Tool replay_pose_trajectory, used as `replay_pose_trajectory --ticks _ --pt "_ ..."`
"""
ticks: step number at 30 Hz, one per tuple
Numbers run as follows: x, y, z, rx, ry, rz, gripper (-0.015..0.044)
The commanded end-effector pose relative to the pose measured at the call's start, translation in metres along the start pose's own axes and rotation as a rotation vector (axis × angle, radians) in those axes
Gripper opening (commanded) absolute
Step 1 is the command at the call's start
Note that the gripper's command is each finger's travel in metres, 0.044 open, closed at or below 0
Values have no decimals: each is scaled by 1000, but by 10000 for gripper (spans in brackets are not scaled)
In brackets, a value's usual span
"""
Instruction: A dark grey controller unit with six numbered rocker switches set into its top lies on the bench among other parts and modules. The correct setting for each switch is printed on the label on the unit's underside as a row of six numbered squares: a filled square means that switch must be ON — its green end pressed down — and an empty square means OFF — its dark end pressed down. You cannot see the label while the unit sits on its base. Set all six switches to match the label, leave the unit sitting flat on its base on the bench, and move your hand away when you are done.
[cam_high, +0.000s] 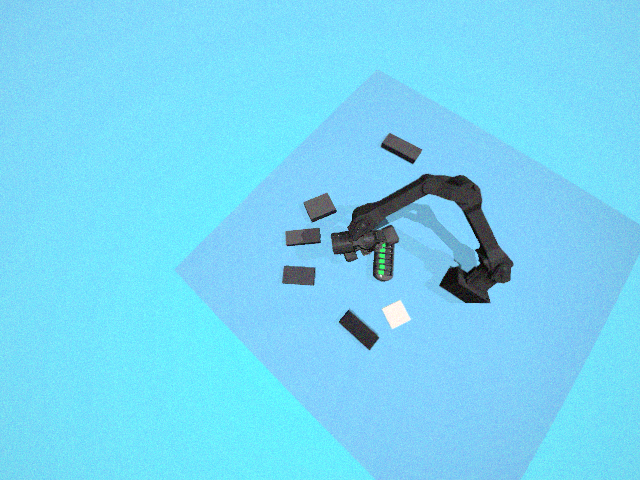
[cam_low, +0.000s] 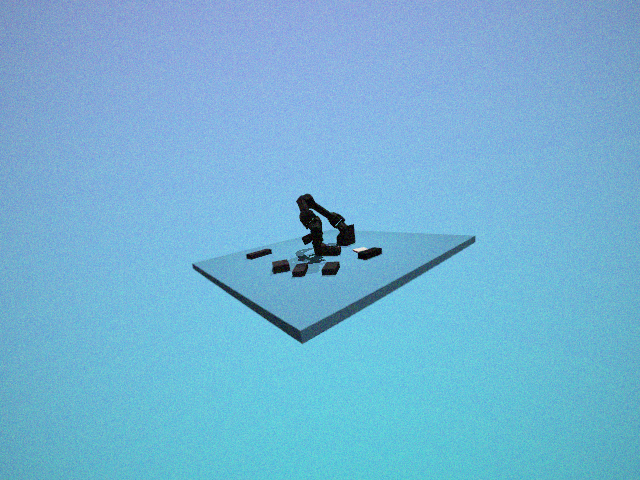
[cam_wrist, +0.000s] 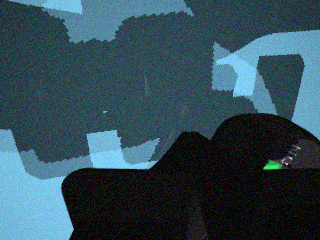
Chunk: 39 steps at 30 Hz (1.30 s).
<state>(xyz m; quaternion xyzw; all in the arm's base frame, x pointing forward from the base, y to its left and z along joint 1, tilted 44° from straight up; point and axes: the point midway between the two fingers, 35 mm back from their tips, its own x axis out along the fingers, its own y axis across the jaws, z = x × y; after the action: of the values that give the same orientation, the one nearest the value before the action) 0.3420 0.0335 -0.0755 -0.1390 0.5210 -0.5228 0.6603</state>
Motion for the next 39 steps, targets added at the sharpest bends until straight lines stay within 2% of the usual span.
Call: replay_pose_trajectory --ticks 1,3,16,39 --pt "9 -7 -5 -21 15 -25 0" --pt "9 -8 -5 -21 15 -25 0" --pt "-61 50 -3 -46 -2 8 0" --pt "-73 16 -52 201 -31 223 0"
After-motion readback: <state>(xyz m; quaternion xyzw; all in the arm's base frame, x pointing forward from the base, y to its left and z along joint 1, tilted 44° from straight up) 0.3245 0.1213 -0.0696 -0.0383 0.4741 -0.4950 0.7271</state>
